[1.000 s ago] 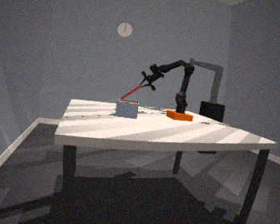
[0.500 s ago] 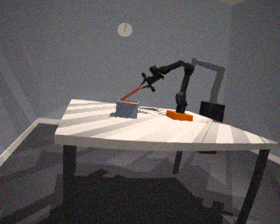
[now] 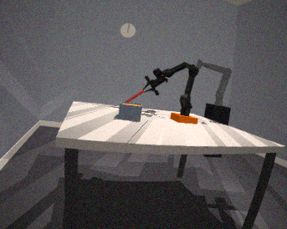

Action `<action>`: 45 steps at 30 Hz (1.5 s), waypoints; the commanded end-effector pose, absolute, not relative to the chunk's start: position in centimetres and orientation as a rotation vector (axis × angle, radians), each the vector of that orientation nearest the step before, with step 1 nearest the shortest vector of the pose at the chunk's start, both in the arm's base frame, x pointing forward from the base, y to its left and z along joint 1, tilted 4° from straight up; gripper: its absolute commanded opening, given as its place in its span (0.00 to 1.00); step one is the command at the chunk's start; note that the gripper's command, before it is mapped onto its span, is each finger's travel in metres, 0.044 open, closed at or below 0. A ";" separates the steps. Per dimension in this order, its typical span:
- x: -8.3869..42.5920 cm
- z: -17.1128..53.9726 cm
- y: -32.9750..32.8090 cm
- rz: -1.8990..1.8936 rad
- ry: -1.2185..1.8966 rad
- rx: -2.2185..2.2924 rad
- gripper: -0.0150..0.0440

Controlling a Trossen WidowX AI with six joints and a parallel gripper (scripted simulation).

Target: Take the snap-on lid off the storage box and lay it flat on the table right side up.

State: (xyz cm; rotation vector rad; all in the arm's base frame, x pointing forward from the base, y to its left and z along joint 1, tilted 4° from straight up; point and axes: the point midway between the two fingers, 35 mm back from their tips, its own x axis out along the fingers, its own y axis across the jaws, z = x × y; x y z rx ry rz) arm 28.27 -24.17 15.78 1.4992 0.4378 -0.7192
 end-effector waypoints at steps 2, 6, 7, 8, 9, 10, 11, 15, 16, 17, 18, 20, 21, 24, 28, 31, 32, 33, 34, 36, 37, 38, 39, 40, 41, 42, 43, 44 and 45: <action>28.3 15.4 -24.1 -0.707 0.439 1.497 0.25; 28.3 15.1 -24.1 -0.707 0.439 1.497 0.25; 28.3 15.0 -24.1 -0.707 0.439 1.497 0.25; 28.3 14.9 -24.1 -0.707 0.439 1.497 0.25; 28.3 14.8 -24.1 -0.707 0.439 1.497 0.25; 28.3 14.7 -24.1 -0.707 0.439 1.497 0.25; 28.3 14.7 -24.1 -0.707 0.439 1.497 0.25; 28.3 14.3 -24.2 -0.707 0.439 1.497 0.25; 28.3 14.3 -24.2 -0.707 0.439 1.497 0.25; 28.3 14.2 -24.2 -0.707 0.439 1.497 0.25; 28.3 14.1 -24.2 -0.707 0.439 1.497 0.25; 28.3 13.9 -24.2 -0.707 0.439 1.497 0.25; 28.3 13.9 -24.2 -0.707 0.439 1.497 0.25; 28.3 13.6 -24.2 -0.707 0.439 1.497 0.25; 28.2 13.3 -24.2 -0.707 0.439 1.497 0.25; 28.2 13.1 -24.2 -0.707 0.439 1.497 0.25; 28.2 13.0 -24.2 -0.707 0.439 1.497 0.25; 28.2 12.9 -24.2 -0.708 0.439 1.497 0.25; 28.2 12.8 -24.2 -0.708 0.439 1.497 0.25; 28.2 12.6 -24.2 -0.708 0.439 1.496 0.25; 28.2 12.6 -24.2 -0.708 0.439 1.496 0.25; 28.2 12.5 -24.2 -0.708 0.439 1.496 0.25; 28.2 12.4 -24.2 -0.708 0.439 1.496 0.25; 28.2 12.3 -24.2 -0.708 0.439 1.496 0.25; 28.2 12.2 -24.2 -0.708 0.439 1.496 0.25; 28.2 12.2 -24.3 -0.708 0.439 1.496 0.25; 28.2 12.1 -24.3 -0.708 0.439 1.496 0.25; 28.2 12.0 -24.3 -0.708 0.439 1.496 0.25; 28.2 11.9 -24.3 -0.708 0.439 1.496 0.25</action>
